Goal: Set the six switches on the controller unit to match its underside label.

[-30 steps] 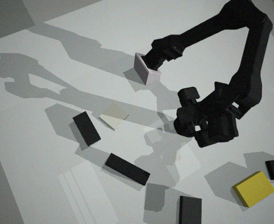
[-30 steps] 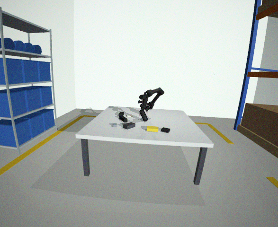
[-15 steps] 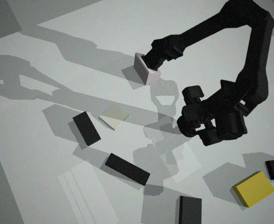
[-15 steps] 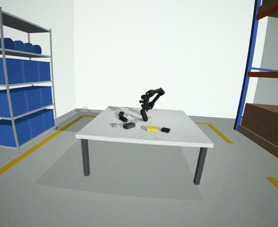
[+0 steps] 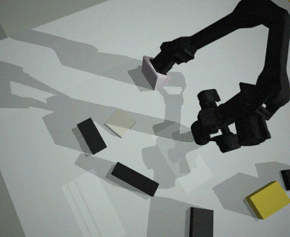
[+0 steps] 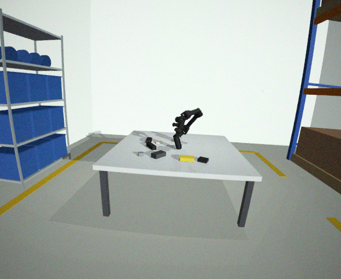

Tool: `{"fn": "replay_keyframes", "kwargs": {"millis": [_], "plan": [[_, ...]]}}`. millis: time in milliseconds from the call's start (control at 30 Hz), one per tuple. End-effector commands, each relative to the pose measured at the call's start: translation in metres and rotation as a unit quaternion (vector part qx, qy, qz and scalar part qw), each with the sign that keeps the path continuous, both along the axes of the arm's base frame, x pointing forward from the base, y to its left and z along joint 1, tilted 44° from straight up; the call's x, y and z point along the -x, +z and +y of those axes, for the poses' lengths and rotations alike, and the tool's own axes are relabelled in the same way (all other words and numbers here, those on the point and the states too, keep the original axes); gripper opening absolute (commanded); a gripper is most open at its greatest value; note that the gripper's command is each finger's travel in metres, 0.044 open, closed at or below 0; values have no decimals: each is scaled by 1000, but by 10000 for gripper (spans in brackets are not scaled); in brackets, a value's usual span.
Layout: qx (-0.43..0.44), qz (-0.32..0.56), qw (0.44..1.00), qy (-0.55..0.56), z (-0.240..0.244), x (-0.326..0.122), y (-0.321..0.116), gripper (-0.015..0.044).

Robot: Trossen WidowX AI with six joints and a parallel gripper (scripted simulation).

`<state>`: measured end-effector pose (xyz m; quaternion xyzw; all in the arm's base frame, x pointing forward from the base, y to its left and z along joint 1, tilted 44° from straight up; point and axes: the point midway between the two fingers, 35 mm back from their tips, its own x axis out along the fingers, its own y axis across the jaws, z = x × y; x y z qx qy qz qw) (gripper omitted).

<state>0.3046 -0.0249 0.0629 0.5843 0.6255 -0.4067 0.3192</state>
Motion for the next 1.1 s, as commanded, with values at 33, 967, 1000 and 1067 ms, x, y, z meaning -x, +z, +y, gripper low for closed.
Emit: {"fn": "replay_keyframes", "kwargs": {"millis": [33, 967, 1000, 1067], "plan": [[-5, -1, 1000, 0, 6, -1, 5, 336], [-36, -1, 999, -4, 21, -3, 20, 336], [-37, -1, 999, -4, 22, -3, 21, 336], [-40, -2, 999, -5, 23, -3, 22, 336]]}}
